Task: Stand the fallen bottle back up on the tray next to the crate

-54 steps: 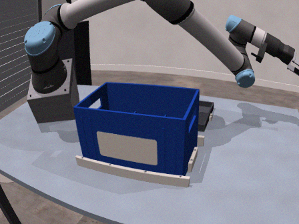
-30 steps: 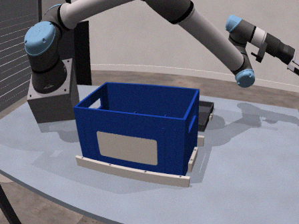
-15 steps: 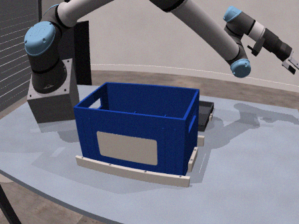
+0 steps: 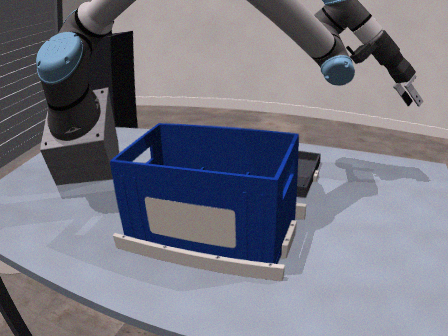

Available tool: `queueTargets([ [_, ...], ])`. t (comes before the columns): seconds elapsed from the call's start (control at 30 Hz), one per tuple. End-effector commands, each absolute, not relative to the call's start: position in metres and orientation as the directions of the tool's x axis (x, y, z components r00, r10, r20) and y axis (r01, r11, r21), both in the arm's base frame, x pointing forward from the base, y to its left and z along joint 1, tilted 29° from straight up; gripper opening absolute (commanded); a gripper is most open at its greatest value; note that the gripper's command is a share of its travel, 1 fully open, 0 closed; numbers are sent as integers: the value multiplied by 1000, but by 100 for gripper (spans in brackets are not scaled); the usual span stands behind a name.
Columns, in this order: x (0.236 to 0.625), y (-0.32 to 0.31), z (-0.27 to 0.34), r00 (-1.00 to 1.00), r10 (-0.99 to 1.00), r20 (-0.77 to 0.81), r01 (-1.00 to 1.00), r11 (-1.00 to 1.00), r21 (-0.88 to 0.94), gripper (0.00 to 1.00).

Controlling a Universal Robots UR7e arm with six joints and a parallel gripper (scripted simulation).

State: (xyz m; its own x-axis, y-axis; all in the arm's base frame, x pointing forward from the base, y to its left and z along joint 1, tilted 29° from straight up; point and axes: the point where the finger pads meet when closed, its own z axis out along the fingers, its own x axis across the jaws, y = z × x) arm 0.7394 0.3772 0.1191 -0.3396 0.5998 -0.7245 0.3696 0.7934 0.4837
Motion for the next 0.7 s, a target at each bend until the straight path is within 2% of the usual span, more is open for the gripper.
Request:
queueTargets([
  [0.0, 701, 371, 107, -392, 649, -652, 467, 751, 466, 100],
  [0.07, 671, 363, 98, -408, 676, -613, 531, 722, 443, 100],
  [0.1, 671, 363, 98, -408, 676, -613, 531, 722, 443, 100],
  [0.33, 596, 340, 78, -415, 735, -536, 672, 645, 364, 100],
  [0.43, 592, 339, 77, -415, 737, -533, 677, 642, 360, 100],
  [0.53, 548, 322, 68, -403, 764, -504, 745, 594, 305, 100],
  [0.67, 516, 310, 62, -389, 780, -490, 787, 558, 264, 100],
])
